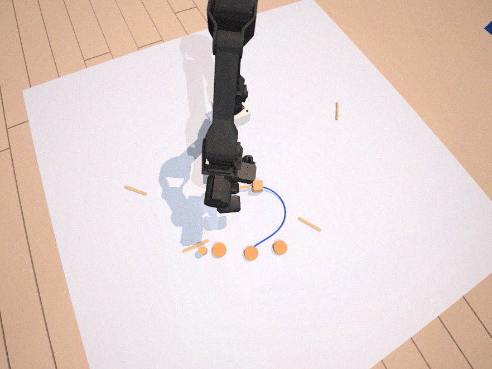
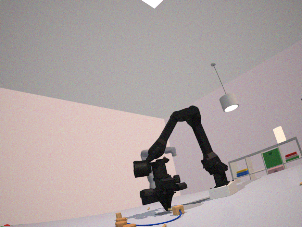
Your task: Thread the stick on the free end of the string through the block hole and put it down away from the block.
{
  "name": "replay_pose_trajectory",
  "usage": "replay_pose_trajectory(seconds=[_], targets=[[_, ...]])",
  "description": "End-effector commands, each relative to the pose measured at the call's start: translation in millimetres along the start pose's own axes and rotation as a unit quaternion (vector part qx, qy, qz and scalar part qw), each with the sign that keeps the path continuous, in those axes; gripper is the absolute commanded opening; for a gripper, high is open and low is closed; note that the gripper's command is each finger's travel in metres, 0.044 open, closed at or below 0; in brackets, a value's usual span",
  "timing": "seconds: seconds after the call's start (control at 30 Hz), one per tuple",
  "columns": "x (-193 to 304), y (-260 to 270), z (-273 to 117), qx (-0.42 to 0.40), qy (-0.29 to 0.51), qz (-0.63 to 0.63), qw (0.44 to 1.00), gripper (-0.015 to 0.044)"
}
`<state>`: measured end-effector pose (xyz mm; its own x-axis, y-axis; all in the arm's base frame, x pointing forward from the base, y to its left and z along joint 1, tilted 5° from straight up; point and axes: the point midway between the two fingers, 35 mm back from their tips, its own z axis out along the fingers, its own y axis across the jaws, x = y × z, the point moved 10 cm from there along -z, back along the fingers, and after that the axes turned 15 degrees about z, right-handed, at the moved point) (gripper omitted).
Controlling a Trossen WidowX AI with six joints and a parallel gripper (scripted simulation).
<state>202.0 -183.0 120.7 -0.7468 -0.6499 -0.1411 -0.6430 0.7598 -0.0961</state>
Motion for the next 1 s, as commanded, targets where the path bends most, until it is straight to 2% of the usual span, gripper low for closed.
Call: replay_pose_trajectory(seconds=[0.0,0.7,0.97], targets=[[5.9,-1.6,0.7,-0.001,-0.002,0.003,1.0,0.0],[36.0,-6.1,-4.8,0.004,-0.002,0.011,1.0,0.0],[50.5,-12.9,7.5,-0.011,0.001,0.014,1.0,0.0]])
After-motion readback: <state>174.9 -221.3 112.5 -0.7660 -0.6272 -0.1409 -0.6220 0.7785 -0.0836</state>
